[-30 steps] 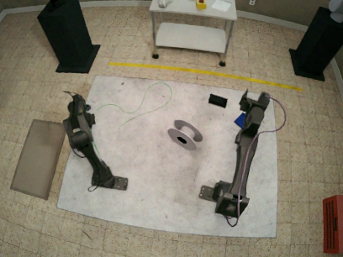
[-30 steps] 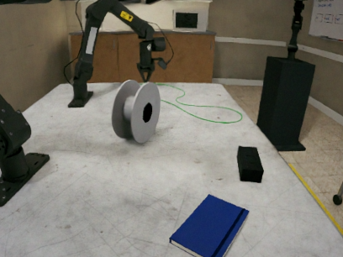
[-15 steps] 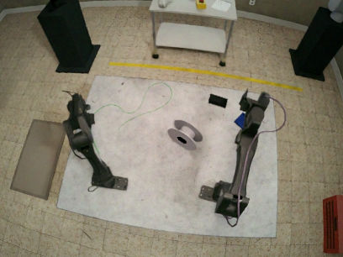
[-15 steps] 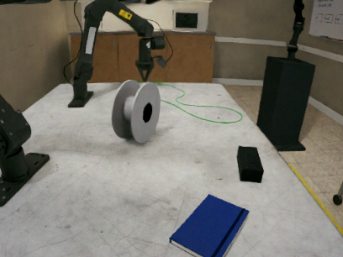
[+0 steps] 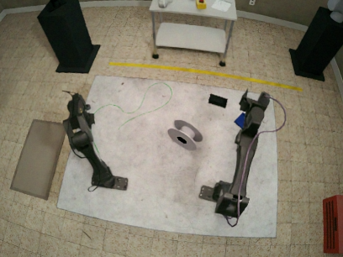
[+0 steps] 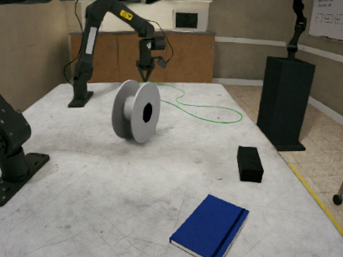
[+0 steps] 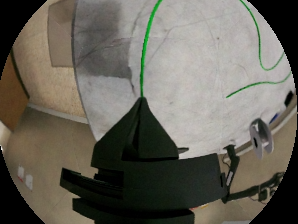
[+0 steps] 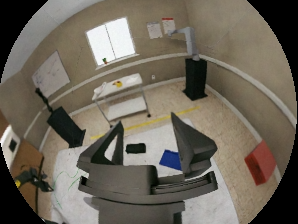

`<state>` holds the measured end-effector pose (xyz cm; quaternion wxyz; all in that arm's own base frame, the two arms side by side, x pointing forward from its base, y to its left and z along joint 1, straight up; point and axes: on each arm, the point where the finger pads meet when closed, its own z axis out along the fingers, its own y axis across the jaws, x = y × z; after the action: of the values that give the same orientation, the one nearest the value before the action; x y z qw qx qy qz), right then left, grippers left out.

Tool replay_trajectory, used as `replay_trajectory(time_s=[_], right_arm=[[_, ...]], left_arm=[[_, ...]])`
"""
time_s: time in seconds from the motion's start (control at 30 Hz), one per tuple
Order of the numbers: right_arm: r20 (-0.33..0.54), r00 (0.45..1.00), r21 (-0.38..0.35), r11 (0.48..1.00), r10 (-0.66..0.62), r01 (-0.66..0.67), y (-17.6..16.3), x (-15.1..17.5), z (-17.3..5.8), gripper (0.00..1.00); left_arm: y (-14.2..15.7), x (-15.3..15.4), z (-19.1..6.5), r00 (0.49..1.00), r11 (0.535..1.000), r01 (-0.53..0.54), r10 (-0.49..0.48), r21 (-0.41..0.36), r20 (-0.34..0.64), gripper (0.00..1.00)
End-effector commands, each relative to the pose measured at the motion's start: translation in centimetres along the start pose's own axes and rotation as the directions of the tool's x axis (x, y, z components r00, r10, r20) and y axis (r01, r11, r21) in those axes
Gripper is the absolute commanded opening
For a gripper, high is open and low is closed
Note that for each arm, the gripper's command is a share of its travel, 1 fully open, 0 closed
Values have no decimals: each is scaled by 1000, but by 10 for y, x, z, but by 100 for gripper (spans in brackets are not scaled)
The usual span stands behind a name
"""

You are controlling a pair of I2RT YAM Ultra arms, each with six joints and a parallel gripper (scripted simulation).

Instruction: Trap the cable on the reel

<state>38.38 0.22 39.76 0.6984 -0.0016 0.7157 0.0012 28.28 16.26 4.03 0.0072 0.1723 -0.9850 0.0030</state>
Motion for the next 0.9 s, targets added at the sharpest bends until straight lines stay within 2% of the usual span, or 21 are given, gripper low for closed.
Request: replay_trajectory(time_s=[0.0, 0.3, 0.43, 0.67, 0.87], right_arm=[[84, 996, 23, 1000, 2, -4, -7, -34, -12, 75], [84, 996, 23, 1000, 2, -4, -7, -34, -12, 75], [84, 996, 23, 1000, 2, -4, -7, -34, -12, 75], [84, 996, 23, 1000, 2, -4, -7, -34, -12, 75], [84, 996, 23, 1000, 2, -4, -7, -34, -12, 75]], left_arm=[[7, -12, -3, 1000, 1000, 3, -3, -10, 31, 0], [5, -12, 1, 1000, 1000, -2, 2, -8, 22, 0], [6, -16, -6, 999, 1000, -3, 4, -12, 43, 0], [3, -6, -3, 1000, 1000, -1, 2, -6, 23, 0], [4, -6, -18, 998, 1000, 28, -28, 10, 50, 0]])
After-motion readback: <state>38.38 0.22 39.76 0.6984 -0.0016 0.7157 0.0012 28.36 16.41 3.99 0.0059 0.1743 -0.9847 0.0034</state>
